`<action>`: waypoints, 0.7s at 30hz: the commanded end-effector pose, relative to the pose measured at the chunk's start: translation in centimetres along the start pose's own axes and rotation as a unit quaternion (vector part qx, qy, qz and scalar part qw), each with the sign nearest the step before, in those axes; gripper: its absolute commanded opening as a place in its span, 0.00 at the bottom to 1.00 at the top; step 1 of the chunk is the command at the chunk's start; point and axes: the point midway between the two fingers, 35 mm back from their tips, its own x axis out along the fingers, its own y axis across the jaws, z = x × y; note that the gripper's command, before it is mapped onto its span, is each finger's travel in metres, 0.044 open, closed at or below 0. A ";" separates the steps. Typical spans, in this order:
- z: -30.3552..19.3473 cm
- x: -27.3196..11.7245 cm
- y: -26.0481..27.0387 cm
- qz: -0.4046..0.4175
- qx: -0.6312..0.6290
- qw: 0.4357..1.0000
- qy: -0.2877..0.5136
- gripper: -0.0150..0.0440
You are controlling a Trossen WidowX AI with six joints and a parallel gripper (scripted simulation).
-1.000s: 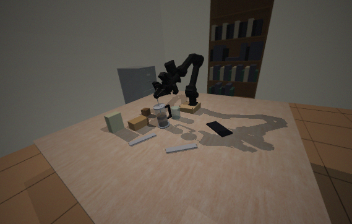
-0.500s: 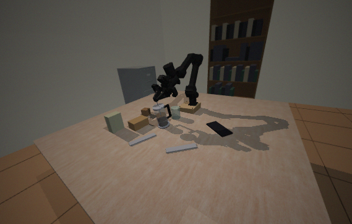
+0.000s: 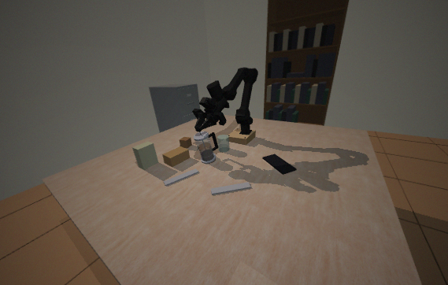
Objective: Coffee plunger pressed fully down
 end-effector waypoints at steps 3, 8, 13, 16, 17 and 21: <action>-0.8 0.4 0.0 0.000 -0.004 1.000 0.018 0.46; -0.8 0.5 0.0 0.000 -0.004 1.000 0.018 0.46; -0.7 0.6 0.0 0.000 -0.004 1.000 0.018 0.46; -0.6 0.6 0.0 0.000 -0.004 1.000 0.018 0.46; -0.6 0.6 0.0 0.000 -0.004 1.000 0.018 0.46; -0.6 0.7 0.0 0.000 -0.004 1.000 0.018 0.46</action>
